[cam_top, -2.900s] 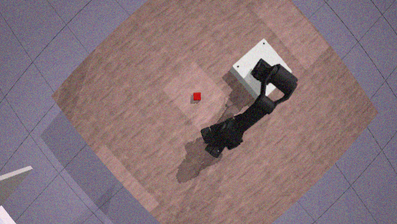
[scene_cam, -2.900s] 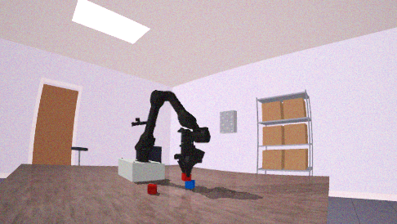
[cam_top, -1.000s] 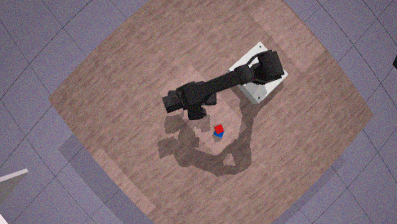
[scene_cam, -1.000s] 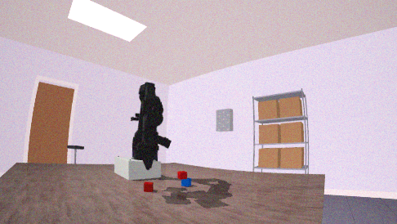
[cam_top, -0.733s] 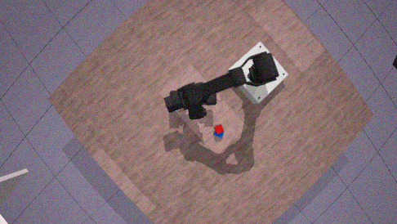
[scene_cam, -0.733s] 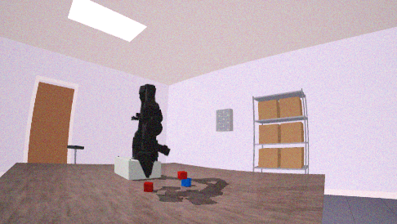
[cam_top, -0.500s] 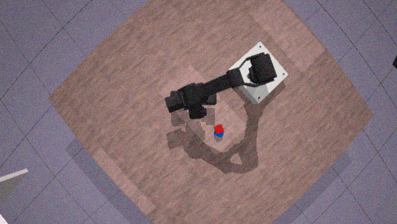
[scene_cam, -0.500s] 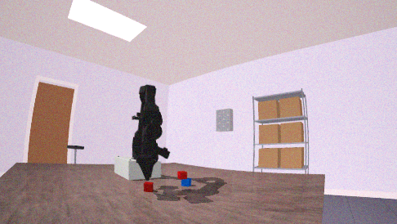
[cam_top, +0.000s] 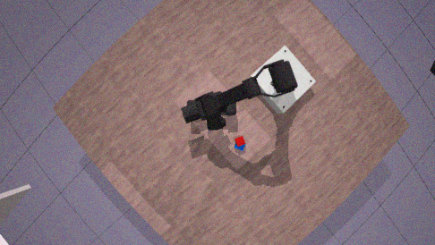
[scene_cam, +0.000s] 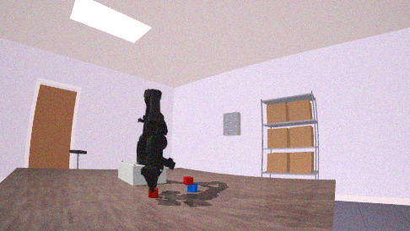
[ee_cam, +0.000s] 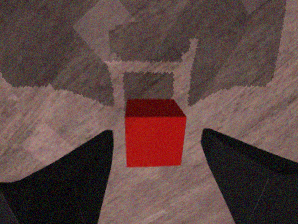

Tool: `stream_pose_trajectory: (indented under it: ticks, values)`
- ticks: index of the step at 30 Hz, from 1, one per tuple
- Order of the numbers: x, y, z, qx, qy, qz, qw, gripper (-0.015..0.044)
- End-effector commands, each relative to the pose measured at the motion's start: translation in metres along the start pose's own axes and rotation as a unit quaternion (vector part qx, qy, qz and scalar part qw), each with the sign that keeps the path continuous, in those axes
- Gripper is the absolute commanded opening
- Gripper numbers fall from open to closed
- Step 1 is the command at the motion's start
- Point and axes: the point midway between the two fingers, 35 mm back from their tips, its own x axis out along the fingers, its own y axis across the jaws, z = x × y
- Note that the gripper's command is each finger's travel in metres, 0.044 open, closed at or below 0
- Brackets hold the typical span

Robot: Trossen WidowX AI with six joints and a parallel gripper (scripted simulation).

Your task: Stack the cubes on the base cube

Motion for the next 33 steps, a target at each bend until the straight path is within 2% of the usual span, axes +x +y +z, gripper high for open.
stream_pose_trajectory:
  ticks: [1, 4, 10, 16, 33]
  values:
    - [0.009, 0.002, -0.001, 0.001, 0.003, 0.004, 1.000, 0.0265]
    - [0.011, 0.002, -0.001, 0.001, 0.003, 0.004, 1.000, 0.0265]
    - [0.011, 0.002, -0.001, 0.001, 0.003, 0.004, 1.000, 0.0107]
    - [0.007, 0.002, -0.001, 0.001, 0.003, 0.004, 1.000, 0.0105]
    - [-0.046, -0.004, 0.001, 0.001, 0.003, 0.004, 1.000, 0.0105]
